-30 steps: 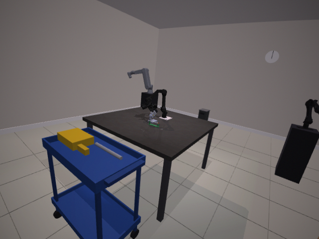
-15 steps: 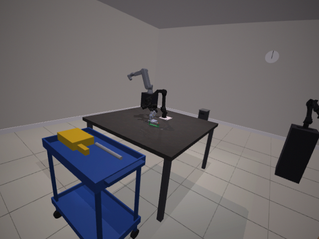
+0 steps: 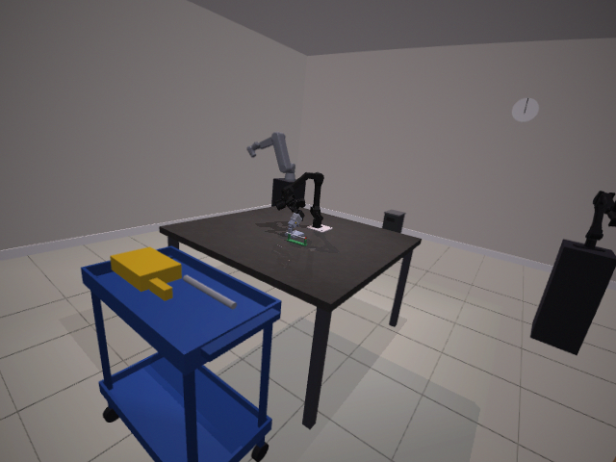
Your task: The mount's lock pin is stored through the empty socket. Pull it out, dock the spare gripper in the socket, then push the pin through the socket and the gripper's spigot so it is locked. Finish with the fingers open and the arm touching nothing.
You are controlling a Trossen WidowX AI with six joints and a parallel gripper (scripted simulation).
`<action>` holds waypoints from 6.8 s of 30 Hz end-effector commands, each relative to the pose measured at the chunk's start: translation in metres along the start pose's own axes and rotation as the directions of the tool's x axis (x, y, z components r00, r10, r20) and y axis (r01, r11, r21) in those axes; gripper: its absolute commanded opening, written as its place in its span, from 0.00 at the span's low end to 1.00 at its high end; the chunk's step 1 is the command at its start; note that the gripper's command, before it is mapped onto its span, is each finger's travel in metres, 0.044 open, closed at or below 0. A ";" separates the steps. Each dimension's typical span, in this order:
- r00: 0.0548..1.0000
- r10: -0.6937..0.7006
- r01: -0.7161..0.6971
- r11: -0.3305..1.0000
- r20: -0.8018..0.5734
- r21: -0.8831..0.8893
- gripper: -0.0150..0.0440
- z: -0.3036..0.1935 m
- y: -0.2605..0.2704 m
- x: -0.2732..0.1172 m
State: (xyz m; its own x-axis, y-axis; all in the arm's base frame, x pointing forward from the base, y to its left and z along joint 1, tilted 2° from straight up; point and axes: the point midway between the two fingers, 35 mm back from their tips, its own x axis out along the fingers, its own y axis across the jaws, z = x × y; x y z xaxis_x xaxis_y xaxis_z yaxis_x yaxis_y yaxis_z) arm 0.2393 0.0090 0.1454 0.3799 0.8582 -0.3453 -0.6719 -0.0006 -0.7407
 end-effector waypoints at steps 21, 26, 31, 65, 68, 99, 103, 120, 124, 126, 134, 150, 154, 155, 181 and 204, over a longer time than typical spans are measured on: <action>1.000 -0.005 0.005 1.000 -0.016 0.027 1.00 0.041 -0.001 -0.021; 0.999 -0.006 0.007 1.000 -0.051 0.028 1.00 0.049 -0.002 -0.024; 0.996 -0.007 0.010 1.000 -0.091 0.028 1.00 0.058 -0.003 -0.027; 0.984 -0.015 0.018 1.000 -0.176 0.018 0.91 0.086 -0.040 -0.034; 0.982 0.014 -0.010 1.000 -0.188 0.021 0.78 0.094 -0.037 -0.016; 0.641 0.551 -0.349 0.829 -0.534 0.436 0.56 0.044 -0.103 0.077; 0.479 0.625 -0.407 0.780 -0.616 0.475 0.56 0.026 -0.110 0.099; 0.190 0.644 -0.477 0.720 -0.741 0.504 0.56 -0.001 -0.113 0.138; 0.184 0.645 -0.472 0.720 -0.741 0.509 0.56 -0.013 -0.100 0.148; 0.181 0.646 -0.470 0.719 -0.742 0.512 0.56 -0.019 -0.093 0.153; 0.171 0.648 -0.462 0.718 -0.743 0.520 0.56 -0.037 -0.069 0.167; 0.171 0.648 -0.462 0.718 -0.743 0.520 0.56 -0.052 -0.052 0.177; 0.171 0.648 -0.462 0.718 -0.743 0.520 0.56 -0.056 -0.047 0.179; 0.171 0.648 -0.462 0.718 -0.743 0.520 0.56 -0.057 -0.046 0.180; 0.170 0.648 -0.462 0.718 -0.743 0.521 0.25 -0.071 -0.028 0.187; 0.170 0.648 -0.462 0.718 -0.743 0.521 0.25 -0.051 -0.053 0.175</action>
State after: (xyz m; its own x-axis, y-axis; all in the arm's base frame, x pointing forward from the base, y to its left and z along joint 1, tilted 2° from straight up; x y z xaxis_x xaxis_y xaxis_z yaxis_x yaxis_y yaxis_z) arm 0.3733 0.1332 0.0846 0.0920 -0.2360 -0.9674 -0.9891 -0.1341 -0.0613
